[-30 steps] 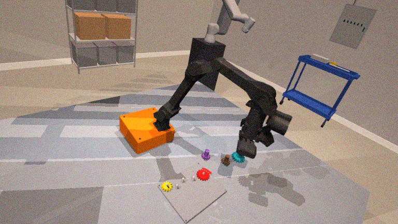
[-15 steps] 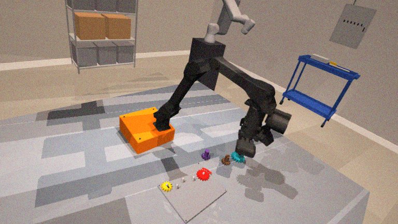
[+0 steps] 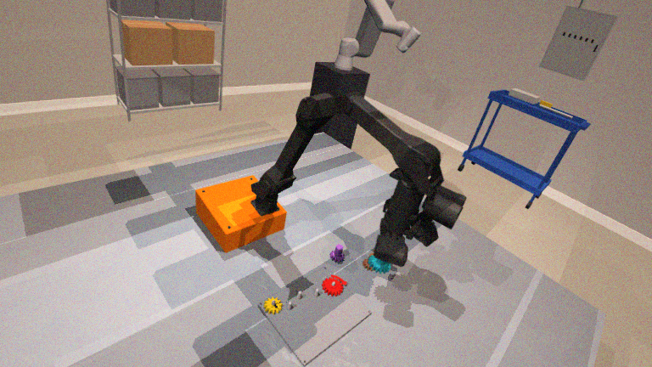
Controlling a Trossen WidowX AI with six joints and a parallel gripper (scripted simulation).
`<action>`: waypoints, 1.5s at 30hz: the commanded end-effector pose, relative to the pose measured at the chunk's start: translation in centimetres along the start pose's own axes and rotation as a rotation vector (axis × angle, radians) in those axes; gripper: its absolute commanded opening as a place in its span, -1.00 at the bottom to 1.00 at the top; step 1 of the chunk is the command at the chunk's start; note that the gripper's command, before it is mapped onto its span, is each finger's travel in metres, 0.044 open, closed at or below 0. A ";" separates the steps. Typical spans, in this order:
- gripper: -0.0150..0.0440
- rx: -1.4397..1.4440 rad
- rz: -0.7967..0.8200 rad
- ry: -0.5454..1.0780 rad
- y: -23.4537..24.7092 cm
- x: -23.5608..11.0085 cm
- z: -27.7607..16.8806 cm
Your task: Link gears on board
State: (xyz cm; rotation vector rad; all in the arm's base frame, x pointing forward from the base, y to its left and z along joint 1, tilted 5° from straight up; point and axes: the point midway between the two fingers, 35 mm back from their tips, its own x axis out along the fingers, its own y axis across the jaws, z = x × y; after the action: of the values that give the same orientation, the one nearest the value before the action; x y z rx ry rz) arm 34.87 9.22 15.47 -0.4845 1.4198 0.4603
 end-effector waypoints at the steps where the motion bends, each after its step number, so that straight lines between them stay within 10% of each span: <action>1: -0.49 -0.005 -0.005 -0.012 -0.4 -0.1 -0.6; 45: -0.49 -0.002 -0.007 -0.007 -3.9 3.9 -6.9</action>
State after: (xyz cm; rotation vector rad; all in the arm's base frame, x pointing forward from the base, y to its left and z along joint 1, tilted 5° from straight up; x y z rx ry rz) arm 32.19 2.43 11.13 -0.4885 1.4255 0.4524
